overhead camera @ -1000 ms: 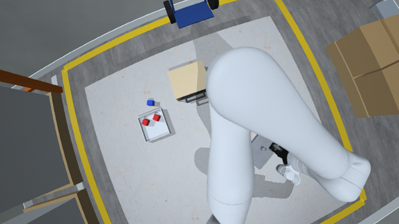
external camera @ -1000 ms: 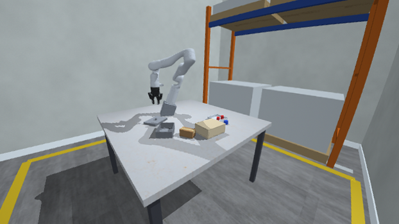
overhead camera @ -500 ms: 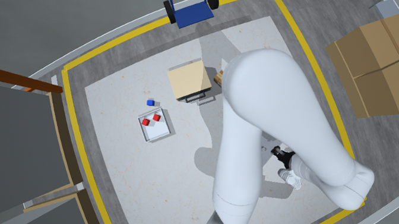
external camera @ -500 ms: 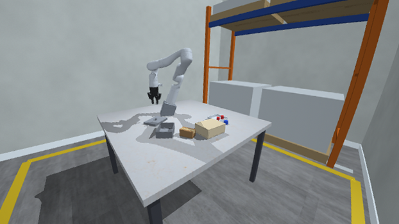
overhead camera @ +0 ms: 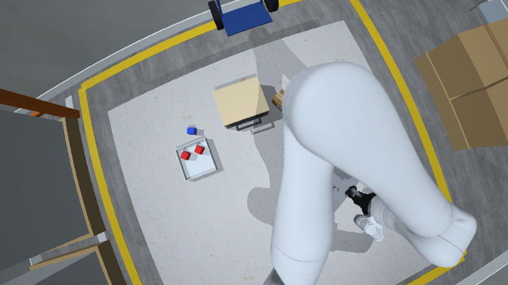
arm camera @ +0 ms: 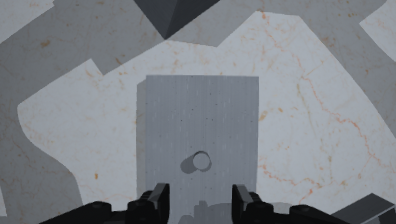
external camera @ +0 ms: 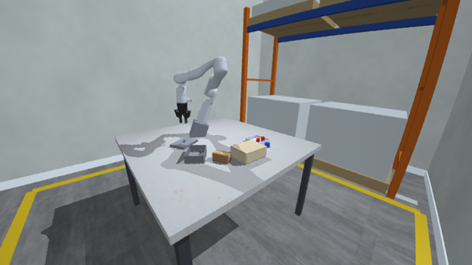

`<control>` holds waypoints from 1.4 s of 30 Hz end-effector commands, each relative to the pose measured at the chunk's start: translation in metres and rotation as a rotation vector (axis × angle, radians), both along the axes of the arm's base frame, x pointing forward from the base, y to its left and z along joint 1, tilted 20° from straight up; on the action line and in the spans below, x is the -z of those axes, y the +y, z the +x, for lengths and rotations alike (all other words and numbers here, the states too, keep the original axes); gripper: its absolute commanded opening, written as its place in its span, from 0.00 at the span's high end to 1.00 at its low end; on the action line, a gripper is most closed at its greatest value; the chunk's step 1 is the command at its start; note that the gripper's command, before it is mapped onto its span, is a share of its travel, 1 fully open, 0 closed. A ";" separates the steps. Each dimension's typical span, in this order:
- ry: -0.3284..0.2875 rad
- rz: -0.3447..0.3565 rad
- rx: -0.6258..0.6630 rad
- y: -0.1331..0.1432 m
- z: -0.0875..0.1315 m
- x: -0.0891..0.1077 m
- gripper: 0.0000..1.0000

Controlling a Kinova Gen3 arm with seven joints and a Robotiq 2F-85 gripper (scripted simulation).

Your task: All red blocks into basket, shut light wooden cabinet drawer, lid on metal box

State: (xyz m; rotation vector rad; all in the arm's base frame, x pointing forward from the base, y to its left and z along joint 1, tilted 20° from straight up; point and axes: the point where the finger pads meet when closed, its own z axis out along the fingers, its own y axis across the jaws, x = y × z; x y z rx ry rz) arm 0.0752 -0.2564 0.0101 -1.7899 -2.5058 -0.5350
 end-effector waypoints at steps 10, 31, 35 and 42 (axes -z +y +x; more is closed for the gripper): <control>0.000 -0.001 0.000 0.000 0.000 0.000 0.52; 0.000 -0.001 0.001 0.002 0.002 0.008 0.52; 0.000 -0.001 0.001 0.005 0.003 0.017 0.52; 0.000 -0.001 0.001 0.011 0.007 0.037 0.52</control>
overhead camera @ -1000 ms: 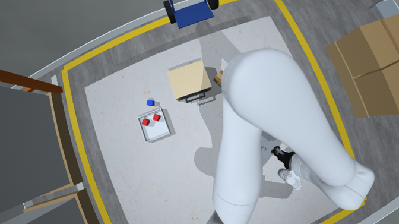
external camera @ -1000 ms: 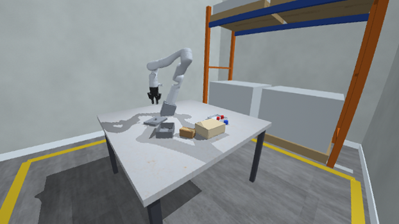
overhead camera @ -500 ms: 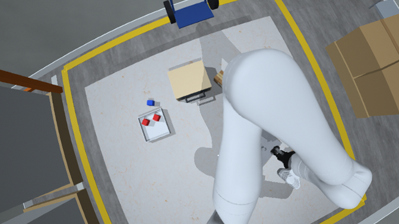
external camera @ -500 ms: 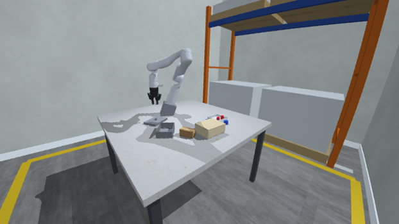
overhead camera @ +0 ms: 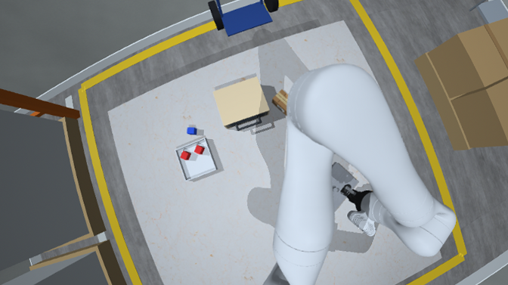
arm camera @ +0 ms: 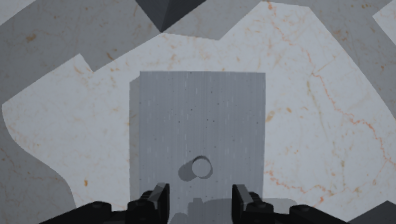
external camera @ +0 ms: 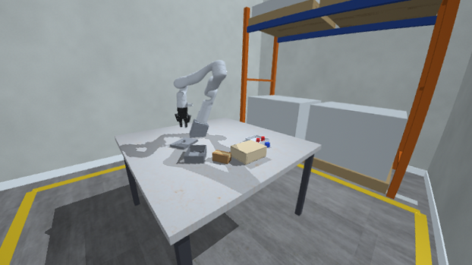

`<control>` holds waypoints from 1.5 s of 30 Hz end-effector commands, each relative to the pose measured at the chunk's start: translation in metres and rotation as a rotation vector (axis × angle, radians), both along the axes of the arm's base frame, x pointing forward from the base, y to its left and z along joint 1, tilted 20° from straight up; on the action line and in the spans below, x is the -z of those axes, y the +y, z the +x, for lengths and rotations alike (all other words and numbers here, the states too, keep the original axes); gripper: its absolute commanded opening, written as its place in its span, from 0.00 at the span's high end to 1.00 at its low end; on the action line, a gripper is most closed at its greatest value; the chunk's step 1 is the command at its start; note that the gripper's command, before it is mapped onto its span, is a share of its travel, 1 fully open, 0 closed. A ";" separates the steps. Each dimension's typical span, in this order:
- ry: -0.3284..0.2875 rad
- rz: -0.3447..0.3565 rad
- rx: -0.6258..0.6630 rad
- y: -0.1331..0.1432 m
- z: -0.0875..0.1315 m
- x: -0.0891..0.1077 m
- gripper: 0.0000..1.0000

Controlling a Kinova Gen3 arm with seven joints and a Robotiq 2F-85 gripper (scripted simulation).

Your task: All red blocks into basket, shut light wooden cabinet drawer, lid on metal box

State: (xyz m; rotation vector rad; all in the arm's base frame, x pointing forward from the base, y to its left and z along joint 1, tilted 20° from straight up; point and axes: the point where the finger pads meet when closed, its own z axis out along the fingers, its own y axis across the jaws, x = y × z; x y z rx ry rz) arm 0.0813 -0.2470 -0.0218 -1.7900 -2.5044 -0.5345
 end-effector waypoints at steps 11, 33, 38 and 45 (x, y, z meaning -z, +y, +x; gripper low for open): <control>-0.001 -0.002 0.000 0.010 0.007 0.036 0.52; -0.001 -0.002 0.000 0.023 0.016 0.081 0.52; -0.001 -0.002 0.000 0.023 0.016 0.082 0.52; -0.001 -0.002 0.000 0.023 0.016 0.082 0.52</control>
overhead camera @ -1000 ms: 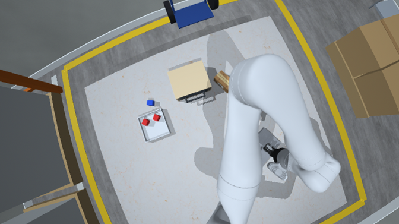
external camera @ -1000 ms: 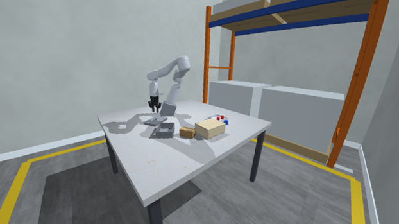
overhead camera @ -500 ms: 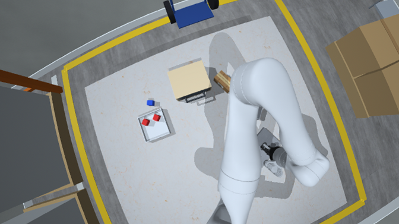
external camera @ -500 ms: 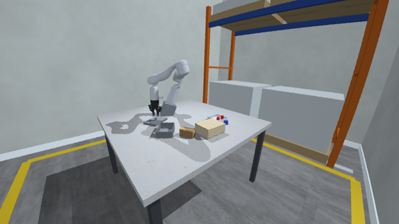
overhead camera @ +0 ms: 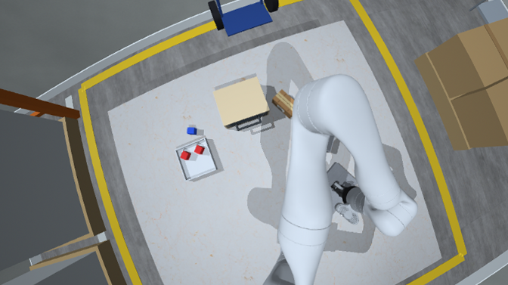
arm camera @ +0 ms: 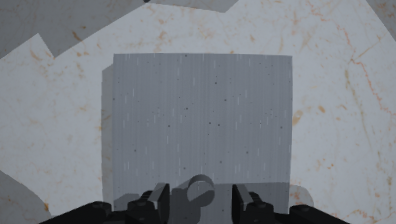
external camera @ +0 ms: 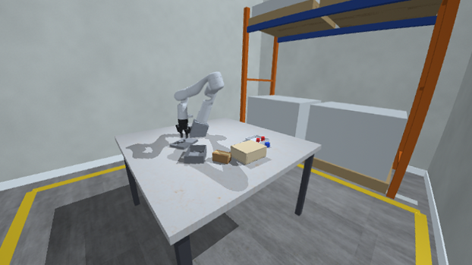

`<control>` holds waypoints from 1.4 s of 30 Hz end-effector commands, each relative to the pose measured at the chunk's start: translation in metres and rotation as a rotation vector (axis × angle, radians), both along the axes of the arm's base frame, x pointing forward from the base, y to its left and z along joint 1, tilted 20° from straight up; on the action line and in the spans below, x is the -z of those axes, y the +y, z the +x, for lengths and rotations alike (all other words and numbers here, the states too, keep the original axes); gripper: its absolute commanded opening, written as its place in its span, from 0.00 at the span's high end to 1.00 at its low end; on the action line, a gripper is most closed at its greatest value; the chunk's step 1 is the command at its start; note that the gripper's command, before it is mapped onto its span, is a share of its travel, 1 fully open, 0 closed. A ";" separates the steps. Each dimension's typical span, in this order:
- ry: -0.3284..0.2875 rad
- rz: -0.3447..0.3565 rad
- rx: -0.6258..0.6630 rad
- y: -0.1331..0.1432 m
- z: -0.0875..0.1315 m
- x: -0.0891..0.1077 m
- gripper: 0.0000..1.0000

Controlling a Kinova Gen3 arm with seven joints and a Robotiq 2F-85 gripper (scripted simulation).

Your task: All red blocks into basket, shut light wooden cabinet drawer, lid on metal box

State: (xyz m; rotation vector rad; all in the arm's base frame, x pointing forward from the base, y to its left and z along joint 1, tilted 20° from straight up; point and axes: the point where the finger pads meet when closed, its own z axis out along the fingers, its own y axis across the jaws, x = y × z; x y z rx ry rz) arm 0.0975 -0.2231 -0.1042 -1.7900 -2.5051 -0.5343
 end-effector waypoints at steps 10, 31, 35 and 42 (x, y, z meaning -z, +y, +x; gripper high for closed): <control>0.000 -0.001 0.000 0.000 0.000 0.000 0.52; 0.000 -0.001 0.000 0.003 0.002 0.010 0.52; 0.000 -0.001 0.000 0.003 0.003 0.013 0.52; 0.000 -0.001 0.000 0.005 0.004 0.018 0.52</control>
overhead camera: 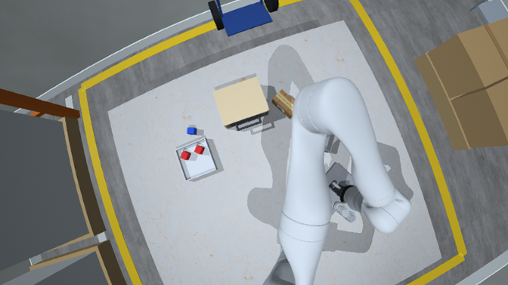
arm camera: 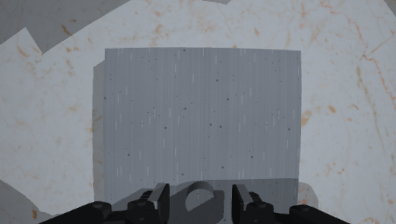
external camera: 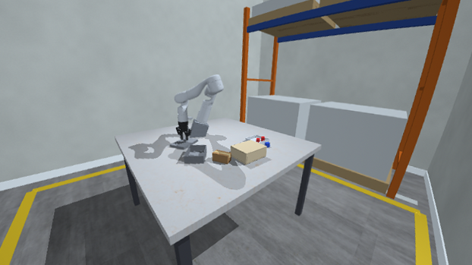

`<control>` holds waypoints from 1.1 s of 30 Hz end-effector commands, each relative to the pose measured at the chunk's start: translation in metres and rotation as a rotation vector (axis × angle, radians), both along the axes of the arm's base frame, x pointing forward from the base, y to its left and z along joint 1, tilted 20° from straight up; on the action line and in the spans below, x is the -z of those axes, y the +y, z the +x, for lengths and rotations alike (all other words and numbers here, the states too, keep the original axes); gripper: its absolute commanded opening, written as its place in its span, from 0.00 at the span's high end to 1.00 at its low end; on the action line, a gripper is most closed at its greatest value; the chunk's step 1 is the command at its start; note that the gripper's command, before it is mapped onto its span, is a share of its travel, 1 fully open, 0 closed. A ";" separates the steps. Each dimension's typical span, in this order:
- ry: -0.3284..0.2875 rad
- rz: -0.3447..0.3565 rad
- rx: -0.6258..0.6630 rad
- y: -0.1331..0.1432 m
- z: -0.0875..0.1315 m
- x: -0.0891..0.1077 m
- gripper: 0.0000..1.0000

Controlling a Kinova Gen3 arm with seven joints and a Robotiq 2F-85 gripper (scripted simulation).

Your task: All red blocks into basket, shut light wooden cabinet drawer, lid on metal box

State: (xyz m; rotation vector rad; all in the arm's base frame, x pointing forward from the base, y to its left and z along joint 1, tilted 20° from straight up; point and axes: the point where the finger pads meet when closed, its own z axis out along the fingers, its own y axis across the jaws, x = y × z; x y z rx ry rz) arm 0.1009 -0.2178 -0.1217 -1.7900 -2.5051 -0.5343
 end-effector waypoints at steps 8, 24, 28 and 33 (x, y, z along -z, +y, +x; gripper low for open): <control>0.000 -0.001 0.000 0.001 0.001 0.004 0.52; 0.000 -0.001 0.000 0.002 0.002 0.007 0.52; 0.000 -0.001 0.000 0.002 0.002 0.007 0.52; 0.000 -0.001 0.000 0.002 0.002 0.007 0.52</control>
